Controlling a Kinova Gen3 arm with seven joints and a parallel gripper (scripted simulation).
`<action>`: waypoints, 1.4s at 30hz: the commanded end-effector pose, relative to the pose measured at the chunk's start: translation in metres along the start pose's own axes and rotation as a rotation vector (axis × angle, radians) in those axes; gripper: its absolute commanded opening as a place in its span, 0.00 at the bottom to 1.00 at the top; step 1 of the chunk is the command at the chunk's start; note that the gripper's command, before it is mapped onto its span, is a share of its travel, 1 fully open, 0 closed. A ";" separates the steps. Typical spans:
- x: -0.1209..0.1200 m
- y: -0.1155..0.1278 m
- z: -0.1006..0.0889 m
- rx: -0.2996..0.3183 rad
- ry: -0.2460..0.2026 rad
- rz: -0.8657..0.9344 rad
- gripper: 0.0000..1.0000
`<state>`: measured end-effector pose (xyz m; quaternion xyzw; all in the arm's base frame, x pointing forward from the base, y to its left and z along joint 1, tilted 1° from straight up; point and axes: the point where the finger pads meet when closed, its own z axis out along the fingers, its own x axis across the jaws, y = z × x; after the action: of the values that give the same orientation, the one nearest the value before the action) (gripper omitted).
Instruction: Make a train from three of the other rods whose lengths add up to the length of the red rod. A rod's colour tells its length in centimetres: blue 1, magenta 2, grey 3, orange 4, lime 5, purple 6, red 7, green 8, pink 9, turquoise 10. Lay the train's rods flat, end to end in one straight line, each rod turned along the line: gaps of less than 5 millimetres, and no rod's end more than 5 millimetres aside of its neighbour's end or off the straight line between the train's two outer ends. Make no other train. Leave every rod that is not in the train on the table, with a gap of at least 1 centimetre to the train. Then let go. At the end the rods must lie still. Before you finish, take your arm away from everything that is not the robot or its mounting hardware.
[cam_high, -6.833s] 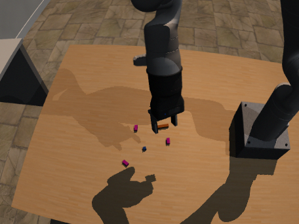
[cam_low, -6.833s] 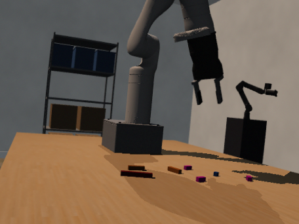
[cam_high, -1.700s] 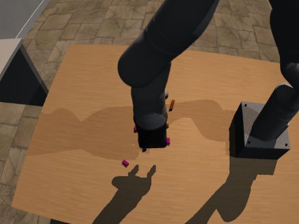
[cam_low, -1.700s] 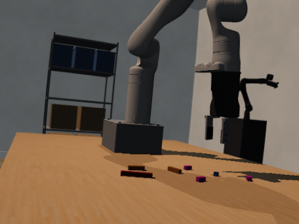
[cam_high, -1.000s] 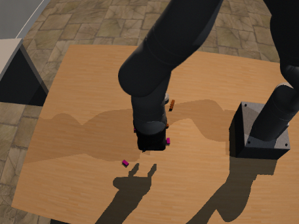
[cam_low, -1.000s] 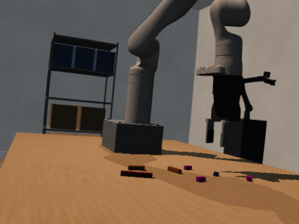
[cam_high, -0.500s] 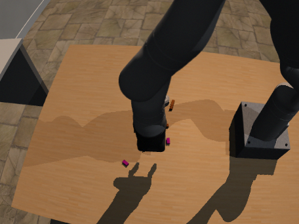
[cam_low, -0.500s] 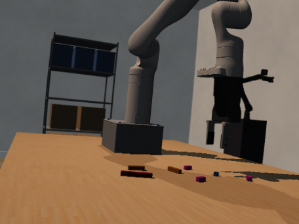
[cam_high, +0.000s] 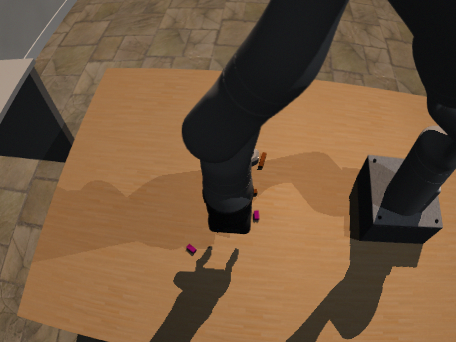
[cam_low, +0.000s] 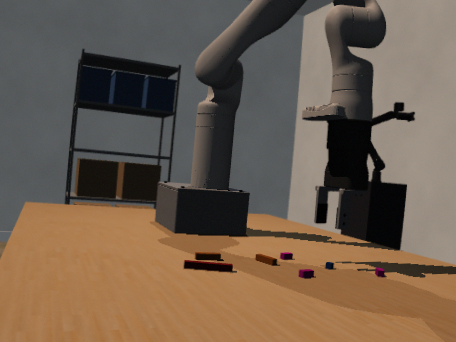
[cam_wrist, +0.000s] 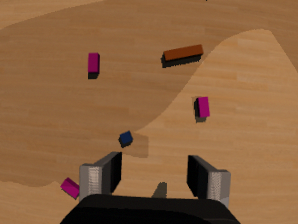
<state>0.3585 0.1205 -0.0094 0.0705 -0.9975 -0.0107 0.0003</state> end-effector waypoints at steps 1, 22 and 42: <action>0.000 0.001 0.000 0.002 0.000 -0.003 1.00; -0.001 0.001 0.004 0.022 -0.011 0.023 1.00; -0.001 0.001 0.005 0.028 -0.014 0.030 1.00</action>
<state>0.3594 0.1214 -0.0152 0.0555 -0.9984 0.0029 -0.0069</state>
